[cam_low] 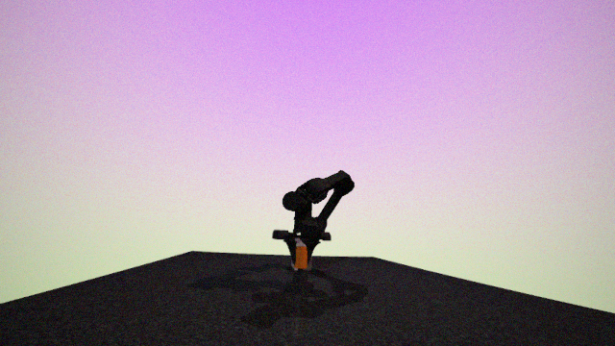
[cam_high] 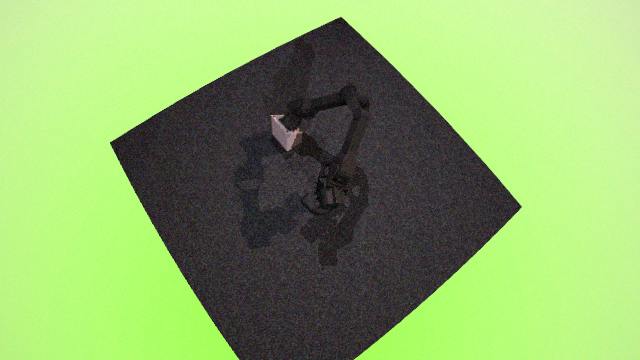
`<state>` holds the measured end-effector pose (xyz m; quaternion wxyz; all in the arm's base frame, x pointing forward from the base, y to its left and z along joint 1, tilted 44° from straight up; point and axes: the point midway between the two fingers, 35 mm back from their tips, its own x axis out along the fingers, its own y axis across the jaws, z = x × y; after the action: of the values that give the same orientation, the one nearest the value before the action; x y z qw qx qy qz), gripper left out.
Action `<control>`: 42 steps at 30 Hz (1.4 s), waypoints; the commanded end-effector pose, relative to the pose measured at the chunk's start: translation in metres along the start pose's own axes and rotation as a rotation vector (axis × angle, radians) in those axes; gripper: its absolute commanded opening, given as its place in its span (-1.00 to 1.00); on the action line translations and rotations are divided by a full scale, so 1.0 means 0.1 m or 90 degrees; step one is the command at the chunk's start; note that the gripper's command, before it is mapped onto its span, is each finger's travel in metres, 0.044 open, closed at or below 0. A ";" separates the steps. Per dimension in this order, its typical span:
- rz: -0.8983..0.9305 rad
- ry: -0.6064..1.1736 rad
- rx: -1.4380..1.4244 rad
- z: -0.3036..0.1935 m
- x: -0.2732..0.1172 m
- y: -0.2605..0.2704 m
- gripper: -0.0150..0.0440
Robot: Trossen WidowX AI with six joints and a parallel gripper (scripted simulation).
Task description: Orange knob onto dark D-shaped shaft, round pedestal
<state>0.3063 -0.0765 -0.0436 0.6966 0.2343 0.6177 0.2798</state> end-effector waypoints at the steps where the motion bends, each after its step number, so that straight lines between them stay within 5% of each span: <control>1: -0.003 -0.002 0.201 0.01 -0.04 0.02 -0.49; 42: -0.003 -0.003 0.201 0.02 0.02 -0.01 -0.49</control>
<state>0.3080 -0.0753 -0.0439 0.6530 0.3386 0.6534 0.1790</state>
